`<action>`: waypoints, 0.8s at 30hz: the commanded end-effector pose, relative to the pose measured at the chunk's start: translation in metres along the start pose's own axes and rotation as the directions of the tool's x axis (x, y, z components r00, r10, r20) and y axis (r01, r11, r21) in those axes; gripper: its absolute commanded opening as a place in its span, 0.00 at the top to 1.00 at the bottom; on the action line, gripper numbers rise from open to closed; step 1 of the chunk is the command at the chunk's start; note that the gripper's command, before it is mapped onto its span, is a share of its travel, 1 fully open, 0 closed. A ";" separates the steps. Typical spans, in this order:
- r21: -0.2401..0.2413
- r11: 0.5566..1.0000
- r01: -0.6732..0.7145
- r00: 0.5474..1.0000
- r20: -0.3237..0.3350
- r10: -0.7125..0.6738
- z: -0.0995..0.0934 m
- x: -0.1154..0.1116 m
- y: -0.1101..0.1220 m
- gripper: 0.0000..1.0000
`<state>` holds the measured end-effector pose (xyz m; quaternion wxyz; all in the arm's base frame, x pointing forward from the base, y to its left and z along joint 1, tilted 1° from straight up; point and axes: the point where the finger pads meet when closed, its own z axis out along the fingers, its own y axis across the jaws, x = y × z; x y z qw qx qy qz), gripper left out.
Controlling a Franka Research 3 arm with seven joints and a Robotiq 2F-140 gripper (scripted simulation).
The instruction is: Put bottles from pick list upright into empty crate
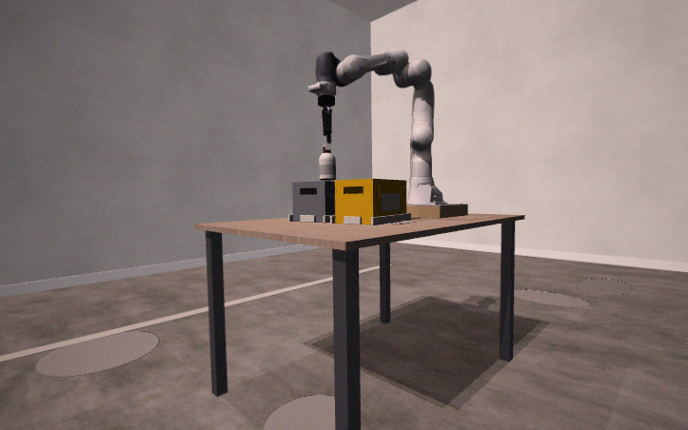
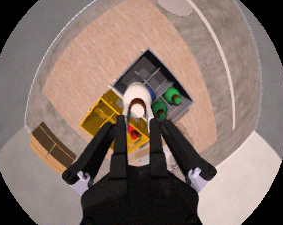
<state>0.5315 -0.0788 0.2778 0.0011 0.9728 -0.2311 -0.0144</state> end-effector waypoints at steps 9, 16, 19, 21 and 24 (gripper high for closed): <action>0.006 1.000 -0.001 1.000 -0.016 0.001 -0.005 -0.014 -0.012 1.00; 0.006 1.000 -0.001 1.000 -0.016 0.001 -0.005 -0.026 -0.019 1.00; 0.006 1.000 -0.001 1.000 -0.016 0.001 -0.005 -0.031 -0.021 1.00; 0.006 1.000 -0.001 1.000 -0.016 0.001 -0.005 -0.033 -0.022 1.00; 0.006 1.000 -0.001 1.000 -0.016 0.001 -0.005 -0.037 -0.024 1.00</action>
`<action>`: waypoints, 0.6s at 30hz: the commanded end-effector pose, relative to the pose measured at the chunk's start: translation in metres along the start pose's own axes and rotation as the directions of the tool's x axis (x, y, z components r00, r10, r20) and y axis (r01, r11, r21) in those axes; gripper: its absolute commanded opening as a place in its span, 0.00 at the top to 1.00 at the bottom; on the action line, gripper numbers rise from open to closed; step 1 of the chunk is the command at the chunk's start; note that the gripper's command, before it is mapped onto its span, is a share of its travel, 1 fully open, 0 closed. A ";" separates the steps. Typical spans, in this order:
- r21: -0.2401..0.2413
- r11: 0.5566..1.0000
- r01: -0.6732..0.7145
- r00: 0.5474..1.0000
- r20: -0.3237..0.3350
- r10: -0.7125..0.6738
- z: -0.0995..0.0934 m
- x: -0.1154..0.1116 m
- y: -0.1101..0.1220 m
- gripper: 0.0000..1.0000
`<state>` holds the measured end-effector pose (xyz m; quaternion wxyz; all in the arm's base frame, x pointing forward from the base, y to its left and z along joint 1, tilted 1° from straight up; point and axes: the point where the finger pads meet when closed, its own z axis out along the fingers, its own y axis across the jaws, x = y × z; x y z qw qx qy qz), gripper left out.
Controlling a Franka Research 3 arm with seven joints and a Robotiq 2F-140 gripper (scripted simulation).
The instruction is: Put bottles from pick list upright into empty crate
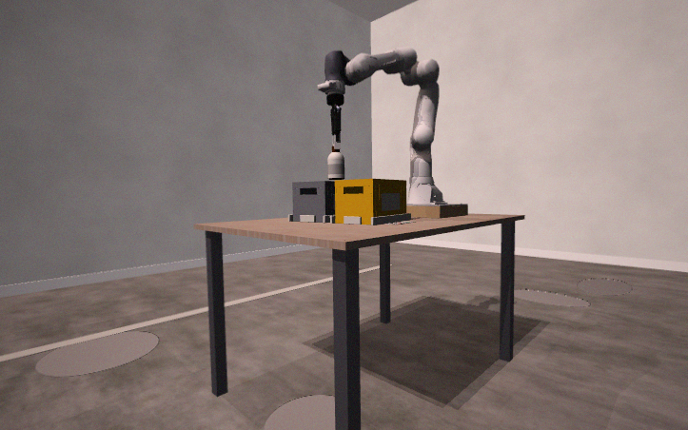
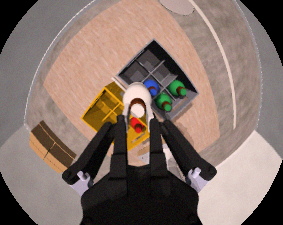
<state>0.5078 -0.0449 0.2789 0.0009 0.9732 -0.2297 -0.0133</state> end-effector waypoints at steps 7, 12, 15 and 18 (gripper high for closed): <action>0.005 1.000 -0.004 1.000 -0.014 0.004 -0.004 -0.013 -0.011 1.00; 0.005 1.000 -0.004 1.000 -0.014 0.004 -0.004 -0.022 -0.015 1.00; 0.005 1.000 -0.004 1.000 -0.014 0.004 -0.004 -0.024 -0.016 1.00; 0.005 1.000 -0.004 1.000 -0.014 0.004 -0.004 -0.029 -0.019 1.00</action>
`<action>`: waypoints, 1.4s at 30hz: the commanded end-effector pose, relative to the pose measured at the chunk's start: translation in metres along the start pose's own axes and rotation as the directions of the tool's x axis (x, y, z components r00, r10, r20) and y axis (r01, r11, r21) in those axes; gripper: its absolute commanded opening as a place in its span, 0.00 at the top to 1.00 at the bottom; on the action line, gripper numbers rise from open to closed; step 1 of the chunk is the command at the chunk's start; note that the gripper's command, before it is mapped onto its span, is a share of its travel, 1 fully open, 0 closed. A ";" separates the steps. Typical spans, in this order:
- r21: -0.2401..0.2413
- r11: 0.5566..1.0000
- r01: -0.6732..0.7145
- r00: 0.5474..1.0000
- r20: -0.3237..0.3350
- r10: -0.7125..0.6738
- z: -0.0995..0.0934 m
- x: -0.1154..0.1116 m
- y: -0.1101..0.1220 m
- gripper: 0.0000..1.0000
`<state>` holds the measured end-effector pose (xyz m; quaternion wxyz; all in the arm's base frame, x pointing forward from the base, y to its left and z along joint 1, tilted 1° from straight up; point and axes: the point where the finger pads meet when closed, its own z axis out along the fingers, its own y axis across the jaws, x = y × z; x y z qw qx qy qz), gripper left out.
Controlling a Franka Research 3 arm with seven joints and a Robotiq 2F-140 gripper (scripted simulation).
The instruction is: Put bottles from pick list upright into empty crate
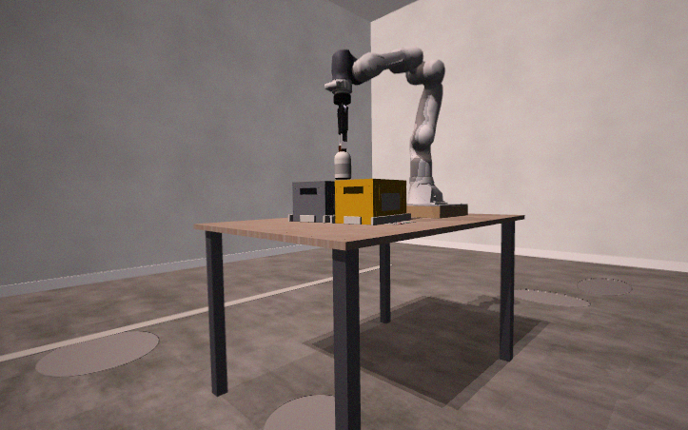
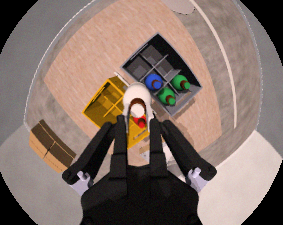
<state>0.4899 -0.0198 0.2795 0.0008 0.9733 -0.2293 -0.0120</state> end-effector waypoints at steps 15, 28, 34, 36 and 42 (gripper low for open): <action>0.005 1.000 -0.005 1.000 -0.012 0.005 -0.004 -0.025 -0.016 1.00; 0.005 1.000 -0.005 1.000 -0.012 0.005 -0.004 -0.048 -0.028 1.00; 0.005 1.000 -0.005 1.000 -0.012 0.005 -0.004 -0.055 -0.032 1.00; 0.005 1.000 -0.005 1.000 -0.012 0.005 -0.004 -0.059 -0.034 1.00; 0.005 1.000 -0.005 1.000 -0.012 0.005 -0.003 -0.069 -0.039 1.00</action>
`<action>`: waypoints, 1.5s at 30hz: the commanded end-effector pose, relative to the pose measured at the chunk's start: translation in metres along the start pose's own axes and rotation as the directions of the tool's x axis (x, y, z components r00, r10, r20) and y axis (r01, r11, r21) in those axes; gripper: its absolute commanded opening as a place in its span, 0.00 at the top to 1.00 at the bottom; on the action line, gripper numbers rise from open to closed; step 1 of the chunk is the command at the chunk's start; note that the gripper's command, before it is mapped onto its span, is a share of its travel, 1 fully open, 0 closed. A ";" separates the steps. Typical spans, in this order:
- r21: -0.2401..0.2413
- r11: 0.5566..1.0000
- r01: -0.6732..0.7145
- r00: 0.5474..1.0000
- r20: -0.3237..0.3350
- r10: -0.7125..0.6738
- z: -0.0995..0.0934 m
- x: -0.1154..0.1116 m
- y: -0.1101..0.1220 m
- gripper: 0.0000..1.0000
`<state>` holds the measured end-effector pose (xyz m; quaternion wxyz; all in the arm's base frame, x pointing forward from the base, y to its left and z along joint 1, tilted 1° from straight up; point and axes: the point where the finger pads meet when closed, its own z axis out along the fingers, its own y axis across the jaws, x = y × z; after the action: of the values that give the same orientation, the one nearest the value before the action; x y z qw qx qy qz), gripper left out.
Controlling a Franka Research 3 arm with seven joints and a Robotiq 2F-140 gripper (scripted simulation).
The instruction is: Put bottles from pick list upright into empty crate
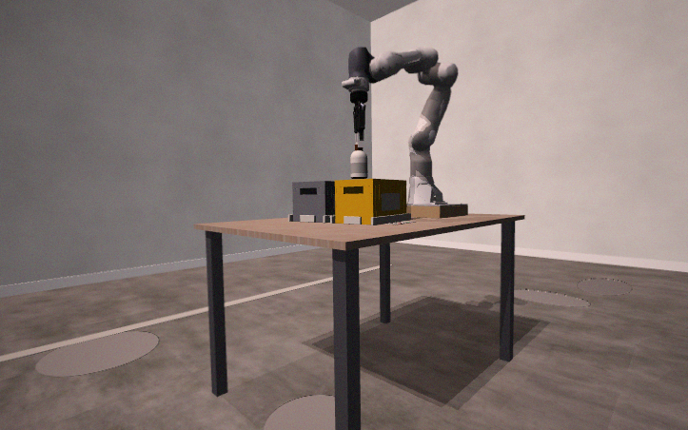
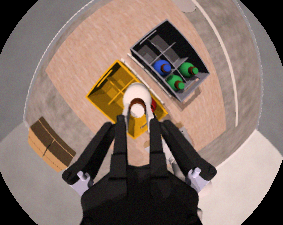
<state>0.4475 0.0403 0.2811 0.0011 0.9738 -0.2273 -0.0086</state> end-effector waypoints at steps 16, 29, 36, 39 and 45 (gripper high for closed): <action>0.004 1.000 -0.009 1.000 -0.005 0.009 -0.003 -0.014 -0.010 1.00; 0.004 1.000 -0.009 1.000 -0.005 0.009 -0.003 -0.014 -0.010 1.00; 0.004 1.000 -0.009 1.000 -0.005 0.009 -0.003 -0.015 -0.010 1.00; 0.004 1.000 -0.009 1.000 -0.005 0.009 -0.003 -0.015 -0.010 1.00; 0.004 1.000 -0.009 1.000 -0.005 0.009 -0.003 -0.015 -0.010 1.00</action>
<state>0.4378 0.0544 0.2813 0.0000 0.9730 -0.2307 -0.0095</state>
